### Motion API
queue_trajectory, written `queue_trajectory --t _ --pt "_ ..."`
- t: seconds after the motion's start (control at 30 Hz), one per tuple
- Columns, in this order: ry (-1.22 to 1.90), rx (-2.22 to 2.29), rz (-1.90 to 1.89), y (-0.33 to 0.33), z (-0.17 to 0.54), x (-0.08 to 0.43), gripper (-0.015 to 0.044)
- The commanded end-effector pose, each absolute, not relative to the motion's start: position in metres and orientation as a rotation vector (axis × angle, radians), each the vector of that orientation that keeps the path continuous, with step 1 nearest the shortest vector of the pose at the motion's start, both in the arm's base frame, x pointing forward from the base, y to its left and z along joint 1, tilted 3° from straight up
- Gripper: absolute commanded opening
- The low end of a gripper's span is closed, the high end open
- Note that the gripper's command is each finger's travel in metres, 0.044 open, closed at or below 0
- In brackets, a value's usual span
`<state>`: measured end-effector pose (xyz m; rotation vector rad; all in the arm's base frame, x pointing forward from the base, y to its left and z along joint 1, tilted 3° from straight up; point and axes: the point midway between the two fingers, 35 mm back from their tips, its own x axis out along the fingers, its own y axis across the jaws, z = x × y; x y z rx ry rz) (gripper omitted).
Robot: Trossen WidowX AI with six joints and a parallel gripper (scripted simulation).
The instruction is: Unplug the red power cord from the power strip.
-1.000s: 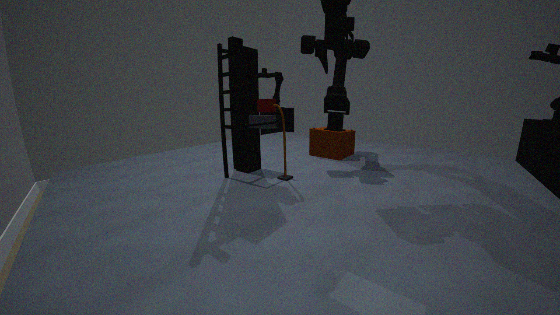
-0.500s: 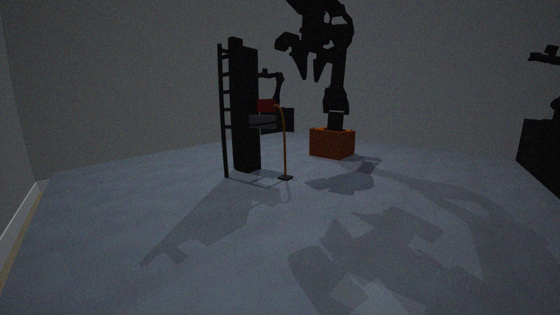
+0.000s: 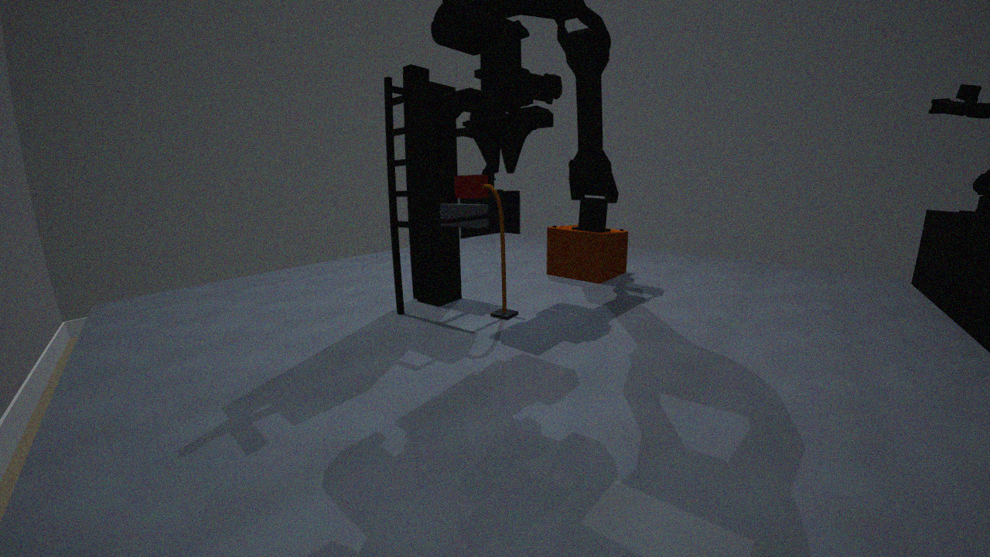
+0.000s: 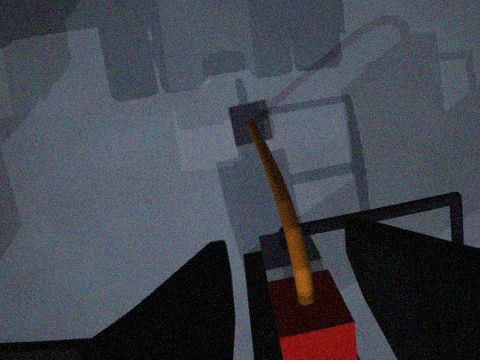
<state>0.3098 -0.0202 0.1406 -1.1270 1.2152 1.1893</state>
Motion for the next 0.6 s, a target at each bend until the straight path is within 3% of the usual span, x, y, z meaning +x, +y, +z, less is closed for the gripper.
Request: queue_trajectory --t 0.0,0.57 --pt "1.199 -1.163 1.226 -0.025 0.138 0.315 0.016" --pt "1.2 -1.164 1.225 -0.041 0.137 0.314 0.016"
